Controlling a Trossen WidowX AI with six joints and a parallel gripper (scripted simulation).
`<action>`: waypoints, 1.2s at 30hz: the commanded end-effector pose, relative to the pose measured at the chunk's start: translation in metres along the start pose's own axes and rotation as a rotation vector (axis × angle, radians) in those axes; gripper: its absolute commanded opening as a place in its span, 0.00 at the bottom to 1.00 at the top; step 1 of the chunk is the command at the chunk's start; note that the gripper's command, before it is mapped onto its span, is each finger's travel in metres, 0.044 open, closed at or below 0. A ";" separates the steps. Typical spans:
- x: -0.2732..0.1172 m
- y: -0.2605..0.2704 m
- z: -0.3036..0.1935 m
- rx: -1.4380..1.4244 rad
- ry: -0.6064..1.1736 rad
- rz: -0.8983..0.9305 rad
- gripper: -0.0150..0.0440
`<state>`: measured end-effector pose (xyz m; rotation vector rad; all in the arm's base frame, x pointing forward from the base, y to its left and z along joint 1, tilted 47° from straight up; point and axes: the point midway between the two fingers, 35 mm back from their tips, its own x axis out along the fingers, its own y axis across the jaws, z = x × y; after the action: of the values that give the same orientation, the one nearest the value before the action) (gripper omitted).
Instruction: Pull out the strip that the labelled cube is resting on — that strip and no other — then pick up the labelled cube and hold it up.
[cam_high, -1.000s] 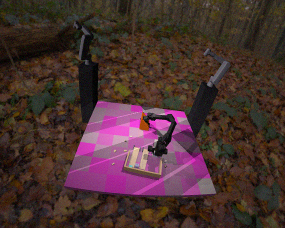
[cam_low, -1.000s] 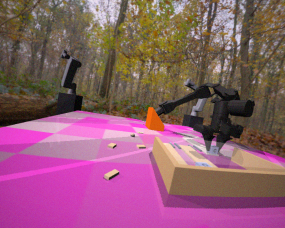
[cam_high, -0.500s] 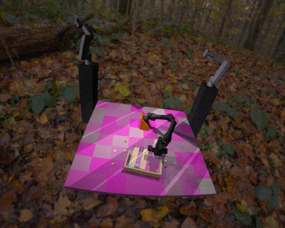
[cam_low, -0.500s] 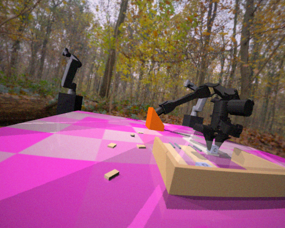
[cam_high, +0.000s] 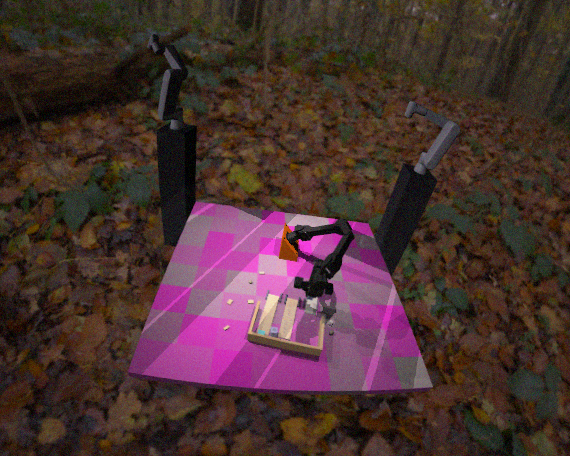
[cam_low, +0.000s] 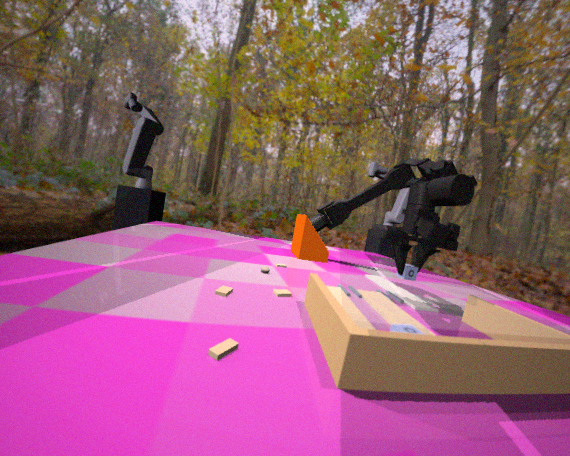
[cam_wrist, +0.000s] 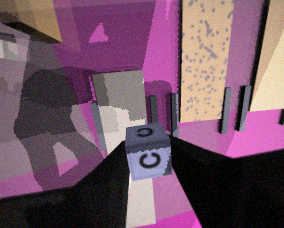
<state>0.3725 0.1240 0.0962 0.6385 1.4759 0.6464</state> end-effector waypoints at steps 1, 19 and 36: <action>-0.001 -0.003 -0.007 0.001 0.007 0.003 0.25; -0.003 -0.029 -0.065 0.004 0.009 0.000 0.25; -0.033 -0.040 -0.092 0.006 0.011 -0.001 0.25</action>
<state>0.2774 0.0833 0.0781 0.6498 1.5058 0.6462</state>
